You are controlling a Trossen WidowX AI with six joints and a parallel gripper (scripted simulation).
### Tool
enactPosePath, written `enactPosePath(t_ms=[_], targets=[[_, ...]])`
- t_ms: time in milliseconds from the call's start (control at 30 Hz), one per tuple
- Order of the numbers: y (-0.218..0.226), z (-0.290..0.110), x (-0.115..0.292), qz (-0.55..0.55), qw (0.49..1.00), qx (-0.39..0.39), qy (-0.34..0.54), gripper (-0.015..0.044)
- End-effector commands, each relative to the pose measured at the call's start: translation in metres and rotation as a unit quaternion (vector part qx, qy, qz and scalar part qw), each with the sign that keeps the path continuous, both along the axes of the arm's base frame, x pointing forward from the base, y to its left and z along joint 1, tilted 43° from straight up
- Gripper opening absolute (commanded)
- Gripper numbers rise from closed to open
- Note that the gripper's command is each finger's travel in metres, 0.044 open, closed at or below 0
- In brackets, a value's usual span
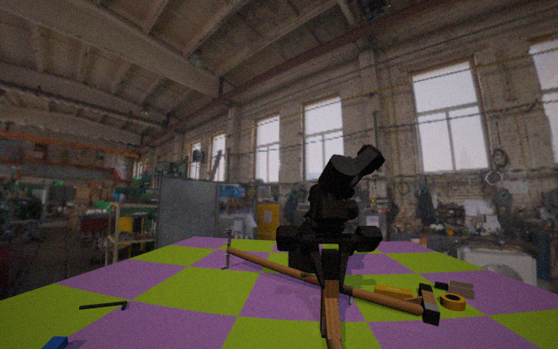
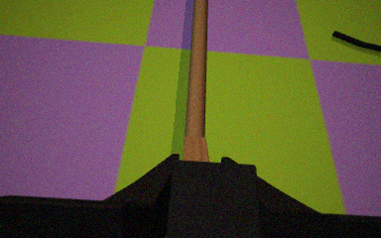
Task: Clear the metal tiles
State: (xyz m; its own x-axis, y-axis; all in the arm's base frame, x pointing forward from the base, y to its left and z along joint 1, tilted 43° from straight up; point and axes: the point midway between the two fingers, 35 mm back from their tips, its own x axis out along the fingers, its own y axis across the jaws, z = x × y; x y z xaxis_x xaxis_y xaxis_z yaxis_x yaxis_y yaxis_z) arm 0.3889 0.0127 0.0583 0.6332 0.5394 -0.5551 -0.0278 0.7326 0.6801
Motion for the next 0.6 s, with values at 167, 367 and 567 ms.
enactPosePath(t_ms=[167,367,567], targets=[[0.000,0.002,-0.013,0.000,1.000,-0.002,-0.008,0.0000],[0.001,0.001,-0.023,0.000,1.000,-0.002,-0.007,0.0000],[0.002,0.000,-0.032,-0.001,1.000,-0.002,-0.007,0.0000]])
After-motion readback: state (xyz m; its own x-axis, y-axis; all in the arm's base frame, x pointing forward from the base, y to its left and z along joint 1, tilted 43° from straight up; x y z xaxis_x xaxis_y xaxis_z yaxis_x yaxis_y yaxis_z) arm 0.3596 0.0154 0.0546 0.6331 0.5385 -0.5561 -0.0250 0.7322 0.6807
